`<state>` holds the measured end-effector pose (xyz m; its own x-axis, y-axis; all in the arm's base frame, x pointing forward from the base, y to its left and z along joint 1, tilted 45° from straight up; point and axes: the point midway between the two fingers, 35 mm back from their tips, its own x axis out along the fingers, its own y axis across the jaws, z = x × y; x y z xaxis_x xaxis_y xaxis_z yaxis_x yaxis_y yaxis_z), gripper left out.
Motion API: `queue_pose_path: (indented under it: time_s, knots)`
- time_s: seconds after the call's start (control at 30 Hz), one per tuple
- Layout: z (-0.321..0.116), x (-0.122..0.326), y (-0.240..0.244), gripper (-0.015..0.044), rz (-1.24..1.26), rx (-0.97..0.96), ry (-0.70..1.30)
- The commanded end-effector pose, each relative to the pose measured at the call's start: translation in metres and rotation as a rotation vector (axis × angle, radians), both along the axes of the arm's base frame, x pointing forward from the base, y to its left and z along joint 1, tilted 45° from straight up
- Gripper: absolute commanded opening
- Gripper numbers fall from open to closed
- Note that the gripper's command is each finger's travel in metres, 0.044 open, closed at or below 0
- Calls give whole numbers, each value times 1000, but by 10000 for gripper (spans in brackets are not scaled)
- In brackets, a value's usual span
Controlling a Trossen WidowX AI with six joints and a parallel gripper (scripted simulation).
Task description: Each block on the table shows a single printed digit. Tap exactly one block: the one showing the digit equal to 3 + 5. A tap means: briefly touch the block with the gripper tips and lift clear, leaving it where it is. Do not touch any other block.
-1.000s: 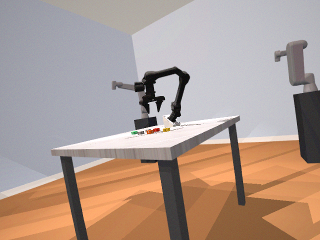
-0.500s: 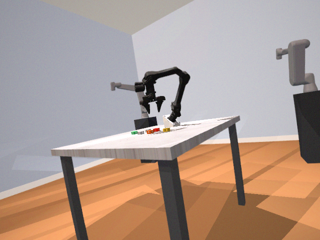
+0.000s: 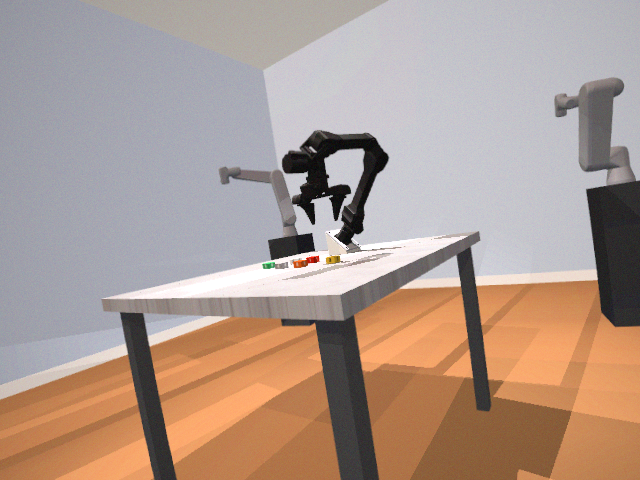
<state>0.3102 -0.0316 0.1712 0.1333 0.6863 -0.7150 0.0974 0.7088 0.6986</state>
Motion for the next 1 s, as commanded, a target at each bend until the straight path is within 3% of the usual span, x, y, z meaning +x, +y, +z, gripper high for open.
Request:
queue_pose_path:
  time_s: [0.0,0.53,0.77,0.97]
  knots:
    - [4,2,2,400,-19,7,12]
    - [2,3,0,400,-19,7,12]
    - [-60,18,-69,400,-19,3,11]
    - [-62,18,-70,400,-19,3,11]
